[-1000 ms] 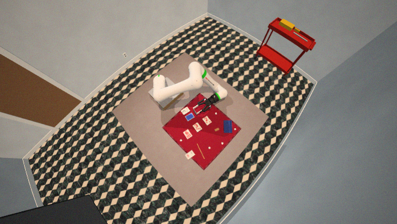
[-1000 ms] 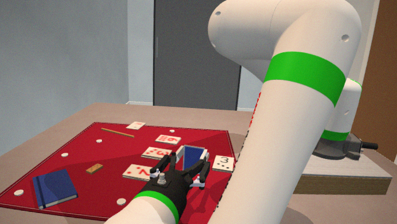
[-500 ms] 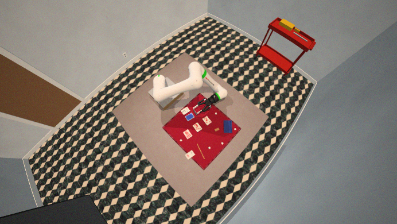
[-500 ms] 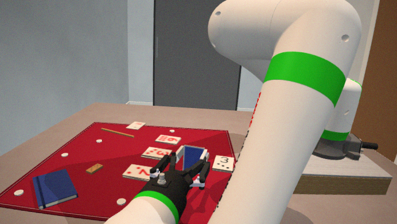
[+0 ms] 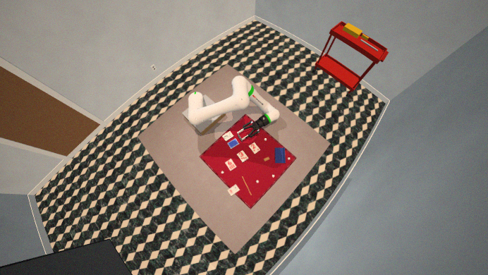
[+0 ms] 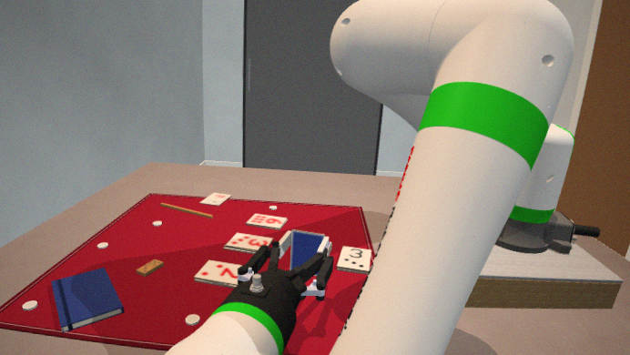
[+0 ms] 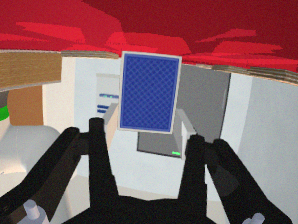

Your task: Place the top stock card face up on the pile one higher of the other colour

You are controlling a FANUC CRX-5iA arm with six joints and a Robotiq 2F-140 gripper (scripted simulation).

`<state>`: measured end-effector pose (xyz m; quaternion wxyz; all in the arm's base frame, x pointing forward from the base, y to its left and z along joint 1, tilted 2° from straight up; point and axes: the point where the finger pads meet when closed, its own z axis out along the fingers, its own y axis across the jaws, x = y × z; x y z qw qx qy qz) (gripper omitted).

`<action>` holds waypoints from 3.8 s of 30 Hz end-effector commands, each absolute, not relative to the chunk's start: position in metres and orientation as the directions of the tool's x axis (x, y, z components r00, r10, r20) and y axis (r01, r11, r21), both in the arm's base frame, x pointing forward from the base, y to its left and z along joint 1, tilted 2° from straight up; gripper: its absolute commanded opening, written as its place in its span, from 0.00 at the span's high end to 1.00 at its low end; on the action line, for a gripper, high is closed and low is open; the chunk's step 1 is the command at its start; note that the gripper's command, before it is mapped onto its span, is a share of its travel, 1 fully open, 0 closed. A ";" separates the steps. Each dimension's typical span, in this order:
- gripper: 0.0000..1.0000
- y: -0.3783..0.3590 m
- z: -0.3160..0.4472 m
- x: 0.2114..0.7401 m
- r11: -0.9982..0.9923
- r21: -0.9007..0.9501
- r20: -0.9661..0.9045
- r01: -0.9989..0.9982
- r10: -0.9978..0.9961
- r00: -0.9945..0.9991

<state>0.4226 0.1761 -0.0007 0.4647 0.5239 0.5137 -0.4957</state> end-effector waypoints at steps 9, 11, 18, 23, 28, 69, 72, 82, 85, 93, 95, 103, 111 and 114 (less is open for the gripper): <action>0.57 0.177 -0.002 0.422 -0.040 -0.024 -0.997 0.999 0.074 -0.021; 0.57 0.178 -0.002 0.422 -0.040 -0.024 -0.997 0.999 0.074 -0.021; 0.57 0.180 -0.002 0.422 -0.040 -0.024 -0.997 0.999 0.074 -0.021; 0.57 0.182 -0.002 0.422 -0.040 -0.024 -0.997 0.999 0.074 -0.021; 0.57 0.185 -0.002 0.423 -0.040 -0.024 -0.997 0.999 0.074 -0.021; 0.57 0.206 -0.007 0.423 -0.040 -0.024 -0.997 0.999 0.074 -0.021; 0.57 0.207 -0.007 0.423 -0.040 -0.024 -0.997 0.999 0.074 -0.021; 0.57 0.209 -0.008 0.423 -0.040 -0.024 -0.997 0.999 0.074 -0.021; 0.57 0.209 -0.008 0.423 -0.040 -0.024 -0.997 0.999 0.074 -0.021; 0.57 0.209 -0.008 0.423 -0.040 -0.024 -0.997 0.999 0.074 -0.021; 0.57 0.209 -0.008 0.423 -0.040 -0.024 -0.997 0.999 0.074 -0.021; 0.57 0.209 -0.008 0.423 -0.040 -0.024 -0.997 0.999 0.074 -0.021; 0.57 0.209 -0.008 0.423 -0.040 -0.024 -0.997 0.999 0.074 -0.021; 0.00 0.209 -0.008 0.423 -0.040 -0.024 -0.997 0.999 0.074 -0.021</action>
